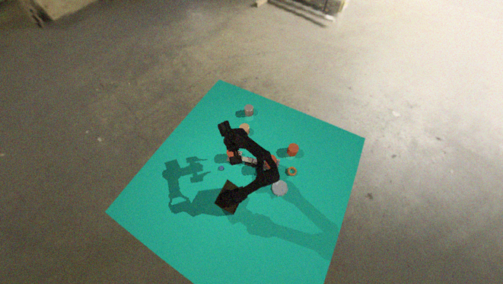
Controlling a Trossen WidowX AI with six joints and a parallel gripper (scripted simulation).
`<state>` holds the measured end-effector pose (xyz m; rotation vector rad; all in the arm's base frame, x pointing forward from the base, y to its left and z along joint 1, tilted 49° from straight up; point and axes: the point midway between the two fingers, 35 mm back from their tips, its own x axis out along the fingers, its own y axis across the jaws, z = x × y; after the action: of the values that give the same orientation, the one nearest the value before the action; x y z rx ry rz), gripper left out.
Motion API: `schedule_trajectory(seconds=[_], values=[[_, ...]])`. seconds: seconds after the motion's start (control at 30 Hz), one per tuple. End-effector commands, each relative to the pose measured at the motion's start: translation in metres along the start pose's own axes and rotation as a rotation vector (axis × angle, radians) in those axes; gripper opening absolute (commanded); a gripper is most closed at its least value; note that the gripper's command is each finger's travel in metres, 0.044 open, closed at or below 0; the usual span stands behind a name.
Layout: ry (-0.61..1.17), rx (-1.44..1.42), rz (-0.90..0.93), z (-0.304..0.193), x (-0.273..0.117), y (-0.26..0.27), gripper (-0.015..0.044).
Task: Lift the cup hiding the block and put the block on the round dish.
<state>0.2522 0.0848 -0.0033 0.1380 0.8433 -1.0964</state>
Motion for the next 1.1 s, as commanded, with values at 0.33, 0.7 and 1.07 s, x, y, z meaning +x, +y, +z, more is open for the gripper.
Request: schedule_trajectory(seconds=[0.33,0.7,1.07], values=[[0.058,0.424,-0.17,-0.028,0.051,0.034,0.044],[0.059,0.469,-0.19,-0.033,0.067,0.035,0.044],[0.059,0.469,-0.189,-0.034,0.082,0.033,0.044]])
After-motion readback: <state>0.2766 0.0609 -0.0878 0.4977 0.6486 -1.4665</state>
